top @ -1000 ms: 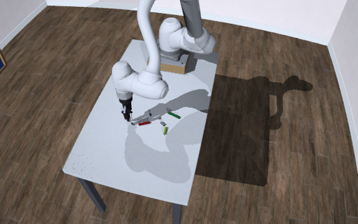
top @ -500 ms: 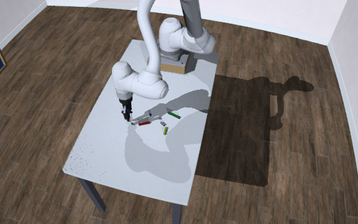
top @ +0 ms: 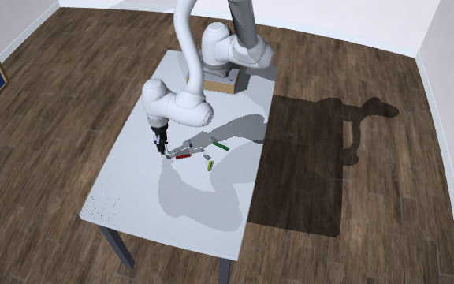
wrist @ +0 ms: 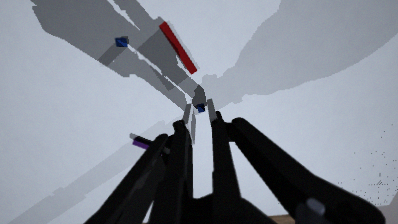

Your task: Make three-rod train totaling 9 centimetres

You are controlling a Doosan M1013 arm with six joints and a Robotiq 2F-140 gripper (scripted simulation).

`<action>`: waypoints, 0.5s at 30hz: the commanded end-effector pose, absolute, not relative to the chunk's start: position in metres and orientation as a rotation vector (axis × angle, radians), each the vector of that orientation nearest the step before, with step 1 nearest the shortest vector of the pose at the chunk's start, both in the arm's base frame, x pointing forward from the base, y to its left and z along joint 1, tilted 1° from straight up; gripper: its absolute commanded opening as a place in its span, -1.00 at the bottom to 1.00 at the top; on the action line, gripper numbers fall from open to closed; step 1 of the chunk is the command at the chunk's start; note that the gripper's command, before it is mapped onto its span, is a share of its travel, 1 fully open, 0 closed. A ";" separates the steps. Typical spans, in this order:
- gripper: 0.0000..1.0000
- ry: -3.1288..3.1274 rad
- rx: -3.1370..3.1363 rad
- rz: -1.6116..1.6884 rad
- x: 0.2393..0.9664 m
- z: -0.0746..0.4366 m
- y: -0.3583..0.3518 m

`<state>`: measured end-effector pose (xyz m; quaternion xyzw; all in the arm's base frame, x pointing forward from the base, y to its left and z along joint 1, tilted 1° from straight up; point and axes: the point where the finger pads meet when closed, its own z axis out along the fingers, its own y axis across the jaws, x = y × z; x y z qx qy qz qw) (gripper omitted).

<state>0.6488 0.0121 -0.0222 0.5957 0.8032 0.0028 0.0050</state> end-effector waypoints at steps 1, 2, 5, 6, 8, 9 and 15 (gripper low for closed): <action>-0.71 2.515 1.866 0.009 0.649 -0.025 0.012; -0.71 2.515 1.866 0.009 0.649 -0.026 0.012; -0.71 2.515 1.866 0.009 0.649 -0.029 0.012; -0.71 2.515 1.866 0.009 0.649 -0.029 0.012; -0.71 2.515 1.866 0.009 0.649 -0.030 0.012; -0.71 2.515 1.866 0.009 0.649 -0.031 0.012; -0.71 2.515 1.866 0.009 0.649 -0.034 0.012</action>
